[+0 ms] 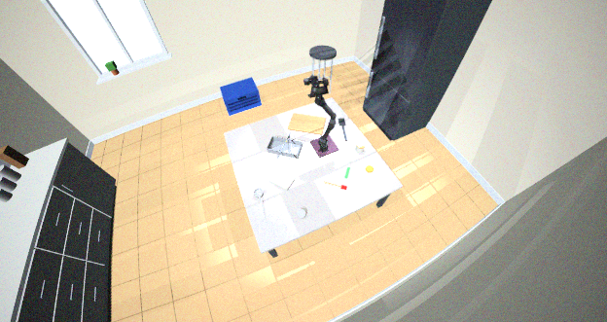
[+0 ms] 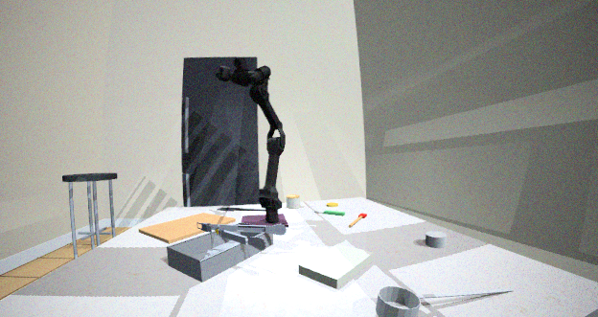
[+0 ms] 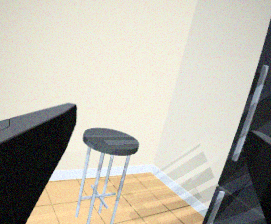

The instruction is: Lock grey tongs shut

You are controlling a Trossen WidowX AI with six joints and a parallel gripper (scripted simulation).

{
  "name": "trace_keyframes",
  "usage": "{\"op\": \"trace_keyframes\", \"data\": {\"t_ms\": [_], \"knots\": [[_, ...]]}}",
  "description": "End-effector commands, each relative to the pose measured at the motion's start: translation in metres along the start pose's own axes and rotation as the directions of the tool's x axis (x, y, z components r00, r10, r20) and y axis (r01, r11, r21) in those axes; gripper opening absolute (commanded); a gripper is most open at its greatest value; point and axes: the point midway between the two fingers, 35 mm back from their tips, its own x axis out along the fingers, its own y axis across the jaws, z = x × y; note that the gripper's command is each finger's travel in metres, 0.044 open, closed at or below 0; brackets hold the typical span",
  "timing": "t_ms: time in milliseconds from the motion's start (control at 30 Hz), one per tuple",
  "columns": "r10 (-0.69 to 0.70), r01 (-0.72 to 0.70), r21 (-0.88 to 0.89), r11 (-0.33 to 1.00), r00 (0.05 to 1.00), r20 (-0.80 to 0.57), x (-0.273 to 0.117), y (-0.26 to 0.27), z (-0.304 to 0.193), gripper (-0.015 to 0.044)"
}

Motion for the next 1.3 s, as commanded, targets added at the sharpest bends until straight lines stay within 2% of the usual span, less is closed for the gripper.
{"op": "trace_keyframes", "data": {"t_ms": [0, 33, 367, 533, 667, 800, 1000, 1100, 1267], "knots": [[0.0, 0.0, 0.0, 1.0, 1.0, 0.0, 0.0, 0.0, 0.0, 0.0426], [0.002, -0.002, 0.005, 1.0, 1.0, 0.003, 0.0, 0.001, 0.0, 0.044], [0.112, -0.114, 0.019, 0.993, 0.991, 0.073, -0.002, 0.05, -0.002, 0.044], [0.253, -0.252, -0.025, 0.967, 0.961, 0.108, -0.009, 0.107, -0.014, 0.044], [0.365, -0.368, 0.014, 0.93, 0.925, 0.105, -0.018, 0.147, -0.027, 0.044], [0.517, -0.521, 0.039, 0.853, 0.853, 0.072, -0.034, 0.2, -0.054, 0.044], [0.718, -0.702, 0.163, 0.694, 0.69, -0.085, -0.073, 0.278, -0.115, 0.044], [0.784, -0.743, 0.248, 0.621, 0.591, -0.193, -0.097, 0.307, -0.152, 0.044], [0.818, -0.733, 0.374, 0.568, 0.454, -0.353, -0.131, 0.335, -0.206, 0.044]]}}
